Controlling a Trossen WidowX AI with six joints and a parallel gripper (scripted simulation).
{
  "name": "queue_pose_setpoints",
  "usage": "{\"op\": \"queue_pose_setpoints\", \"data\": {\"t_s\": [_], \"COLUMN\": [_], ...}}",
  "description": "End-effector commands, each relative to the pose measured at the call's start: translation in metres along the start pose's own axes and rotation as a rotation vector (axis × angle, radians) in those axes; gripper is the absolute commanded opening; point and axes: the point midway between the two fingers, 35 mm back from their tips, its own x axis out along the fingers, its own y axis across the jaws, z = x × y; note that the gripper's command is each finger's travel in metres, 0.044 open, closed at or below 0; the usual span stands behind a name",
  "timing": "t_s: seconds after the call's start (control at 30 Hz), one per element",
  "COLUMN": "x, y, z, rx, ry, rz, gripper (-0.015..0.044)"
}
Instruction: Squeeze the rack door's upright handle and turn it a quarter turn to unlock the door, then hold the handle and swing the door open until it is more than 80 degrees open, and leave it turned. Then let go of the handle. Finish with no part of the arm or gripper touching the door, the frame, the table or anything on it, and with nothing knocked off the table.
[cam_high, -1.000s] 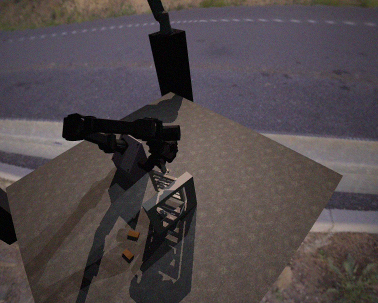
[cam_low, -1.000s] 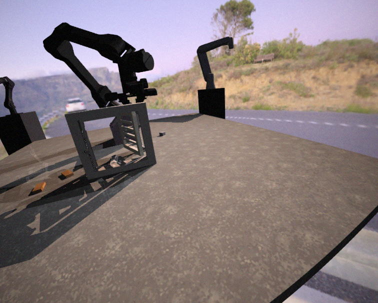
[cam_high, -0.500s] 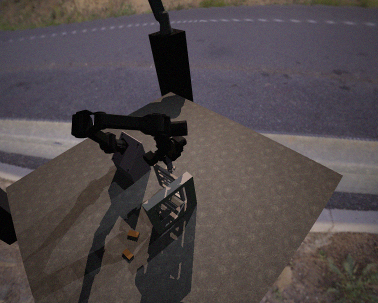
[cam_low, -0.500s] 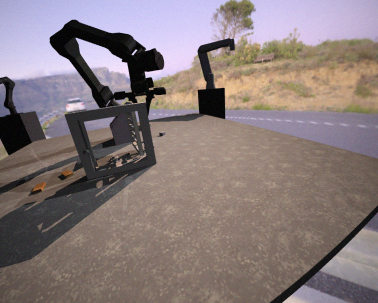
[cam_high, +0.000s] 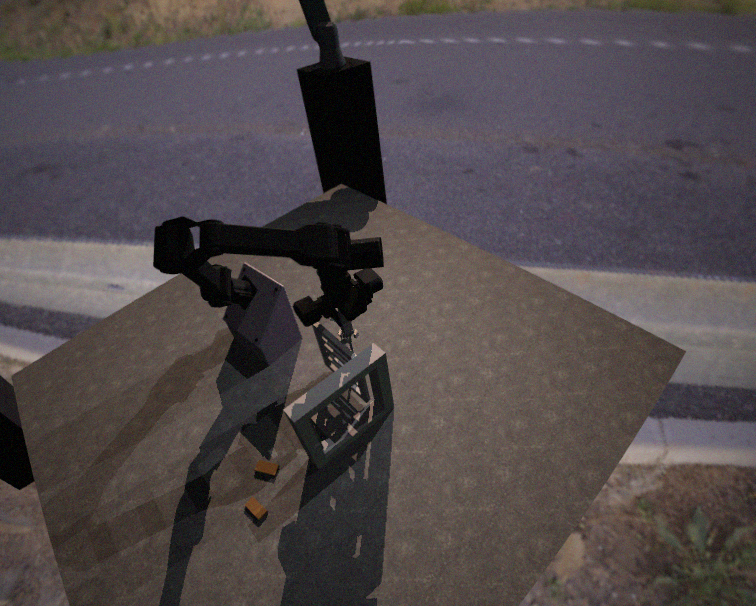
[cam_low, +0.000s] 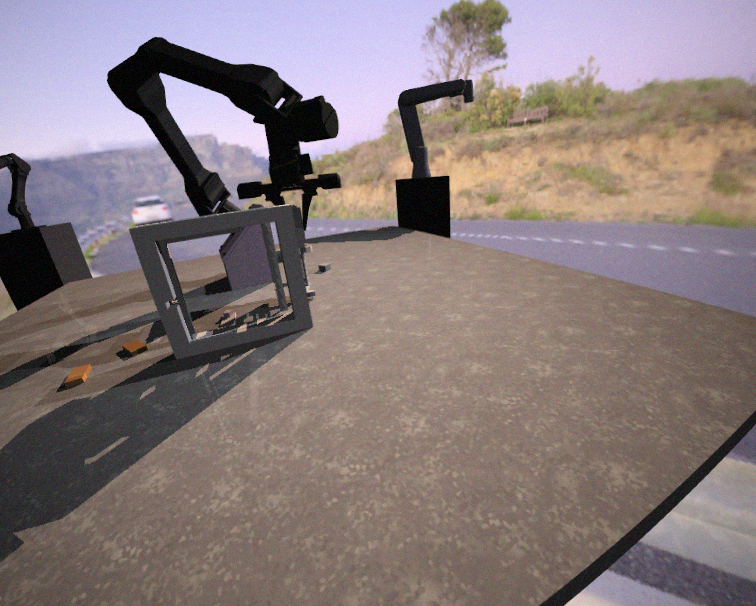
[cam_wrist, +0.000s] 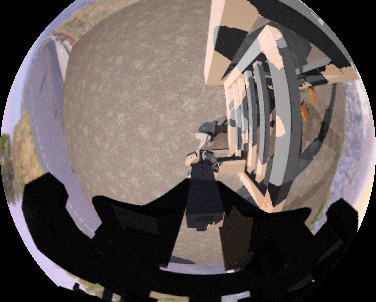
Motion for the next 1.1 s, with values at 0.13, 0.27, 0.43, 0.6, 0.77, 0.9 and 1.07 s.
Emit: {"op": "queue_pose_setpoints", "data": {"t_s": [0.13, 0.27, 0.43, 0.6, 0.77, 0.9, 1.07], "x": [0.000, 0.000, 0.000, -0.004, -0.012, -0.019, -0.027], "y": [0.001, 0.001, 0.001, 0.001, 0.002, 0.002, 0.003], "z": [0.000, 0.000, 0.000, 0.001, 0.001, 0.001, 0.002], "rx": [0.010, 0.010, 0.010, 0.010, 0.010, 0.009, 0.009], "ry": [0.001, 0.001, 0.001, 0.002, 0.002, 0.002, 0.002], "rz": [0.002, 0.002, 0.002, 0.002, 0.003, 0.003, 0.004], "gripper": [0.0034, 0.0139, 0.0271, 0.0281, 0.0281, 0.0281, 0.0281]}}
